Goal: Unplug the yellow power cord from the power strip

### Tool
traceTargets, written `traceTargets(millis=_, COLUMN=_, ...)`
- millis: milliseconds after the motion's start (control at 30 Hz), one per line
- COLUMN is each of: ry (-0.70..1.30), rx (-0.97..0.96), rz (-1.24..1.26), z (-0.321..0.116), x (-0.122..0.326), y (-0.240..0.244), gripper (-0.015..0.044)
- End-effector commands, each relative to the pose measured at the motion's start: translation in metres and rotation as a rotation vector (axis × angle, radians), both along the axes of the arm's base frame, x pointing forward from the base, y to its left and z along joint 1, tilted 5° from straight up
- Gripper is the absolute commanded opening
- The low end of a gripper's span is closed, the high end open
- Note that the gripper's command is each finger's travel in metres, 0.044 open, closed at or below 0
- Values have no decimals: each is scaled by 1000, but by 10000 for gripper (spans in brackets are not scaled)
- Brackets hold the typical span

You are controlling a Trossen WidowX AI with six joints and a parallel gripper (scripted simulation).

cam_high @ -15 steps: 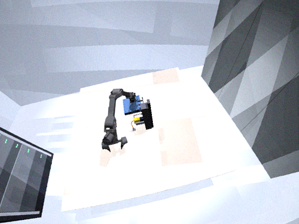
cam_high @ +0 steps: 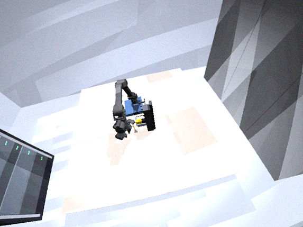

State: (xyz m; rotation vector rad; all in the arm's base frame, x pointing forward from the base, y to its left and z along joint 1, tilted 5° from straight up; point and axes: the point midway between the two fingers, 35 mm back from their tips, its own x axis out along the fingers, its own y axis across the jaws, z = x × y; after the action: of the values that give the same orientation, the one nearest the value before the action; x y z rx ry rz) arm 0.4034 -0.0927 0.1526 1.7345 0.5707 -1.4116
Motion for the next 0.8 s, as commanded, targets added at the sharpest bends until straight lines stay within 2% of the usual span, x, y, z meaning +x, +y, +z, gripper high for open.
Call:
traceTargets(millis=0, ry=174, rx=-26, rz=370, z=10, x=-61, y=42, gripper=160)
traceTargets(millis=133, ry=250, rx=-32, rz=556, z=17, x=-92, y=59, gripper=160)
traceTargets(millis=767, ry=251, rx=-31, rz=558, z=16, x=-91, y=65, gripper=160)
